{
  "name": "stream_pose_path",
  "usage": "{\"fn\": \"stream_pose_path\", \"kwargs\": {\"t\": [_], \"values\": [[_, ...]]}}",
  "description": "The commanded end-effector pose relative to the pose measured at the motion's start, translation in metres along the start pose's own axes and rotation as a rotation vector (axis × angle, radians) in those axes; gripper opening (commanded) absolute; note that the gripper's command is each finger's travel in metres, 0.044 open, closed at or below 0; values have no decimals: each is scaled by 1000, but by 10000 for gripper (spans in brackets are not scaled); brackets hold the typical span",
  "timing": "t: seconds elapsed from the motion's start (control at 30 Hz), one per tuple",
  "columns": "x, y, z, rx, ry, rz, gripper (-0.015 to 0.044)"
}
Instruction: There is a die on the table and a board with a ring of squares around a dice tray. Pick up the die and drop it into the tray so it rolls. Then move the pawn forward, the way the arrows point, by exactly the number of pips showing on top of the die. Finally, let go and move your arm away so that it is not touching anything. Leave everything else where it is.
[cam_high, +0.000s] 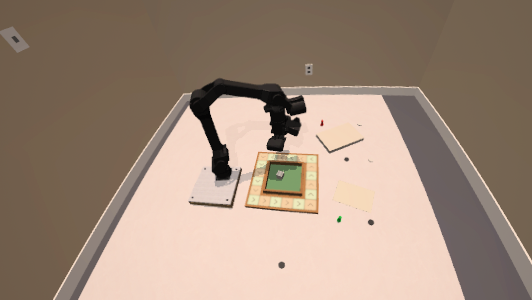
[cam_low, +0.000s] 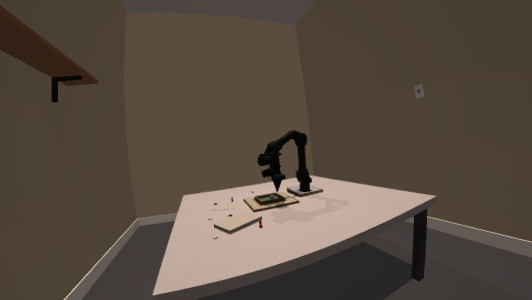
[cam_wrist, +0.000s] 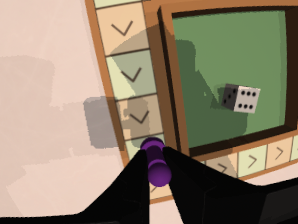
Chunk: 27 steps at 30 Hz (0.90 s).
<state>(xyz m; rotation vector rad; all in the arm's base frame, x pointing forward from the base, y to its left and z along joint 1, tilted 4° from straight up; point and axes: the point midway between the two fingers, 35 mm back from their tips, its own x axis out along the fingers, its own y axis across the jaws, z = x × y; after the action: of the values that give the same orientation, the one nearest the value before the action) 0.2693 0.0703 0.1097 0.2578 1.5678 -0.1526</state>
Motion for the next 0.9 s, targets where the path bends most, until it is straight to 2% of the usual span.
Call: {"fn": "stream_pose_path", "kwargs": {"t": [0.0,0.3,0.87], "values": [[9,1,-16,3,5,1,0],[25,0,-46,3,8,1,0],[61,0,-47,3,8,1,0]]}}
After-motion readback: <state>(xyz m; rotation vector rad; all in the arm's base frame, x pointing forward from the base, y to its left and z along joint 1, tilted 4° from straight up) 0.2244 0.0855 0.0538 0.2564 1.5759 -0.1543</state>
